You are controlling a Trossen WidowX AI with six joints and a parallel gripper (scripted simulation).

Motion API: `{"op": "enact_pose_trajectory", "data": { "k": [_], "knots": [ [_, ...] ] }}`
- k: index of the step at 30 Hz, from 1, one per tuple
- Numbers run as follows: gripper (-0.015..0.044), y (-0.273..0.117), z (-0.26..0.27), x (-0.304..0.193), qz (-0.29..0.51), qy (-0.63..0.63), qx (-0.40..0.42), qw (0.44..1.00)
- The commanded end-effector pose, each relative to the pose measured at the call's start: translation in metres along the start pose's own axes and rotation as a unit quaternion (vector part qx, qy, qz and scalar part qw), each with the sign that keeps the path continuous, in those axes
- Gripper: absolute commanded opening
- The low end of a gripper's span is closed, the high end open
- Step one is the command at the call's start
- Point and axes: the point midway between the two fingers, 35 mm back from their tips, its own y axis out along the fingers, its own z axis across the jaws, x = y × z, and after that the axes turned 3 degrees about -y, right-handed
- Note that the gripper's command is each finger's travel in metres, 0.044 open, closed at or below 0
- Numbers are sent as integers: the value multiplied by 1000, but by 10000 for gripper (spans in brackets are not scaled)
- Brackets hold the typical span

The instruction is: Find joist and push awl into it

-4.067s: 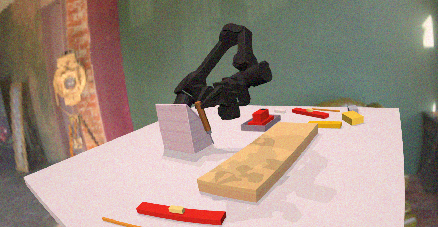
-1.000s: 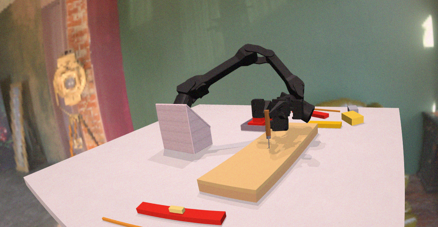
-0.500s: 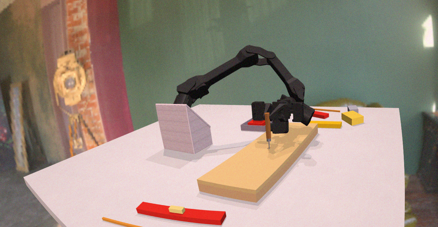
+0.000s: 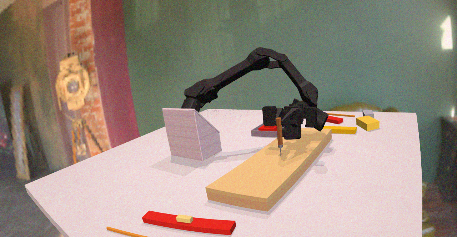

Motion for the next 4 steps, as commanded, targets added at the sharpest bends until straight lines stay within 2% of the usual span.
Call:
{"op": "enact_pose_trajectory", "data": {
  "k": [1, 4],
  "knots": [
    [0, 0, 0, 0, 0, 0, 0, 1000],
    [0, 0, 0, 0, 0, 0, 0, 1000]
  ]
}}
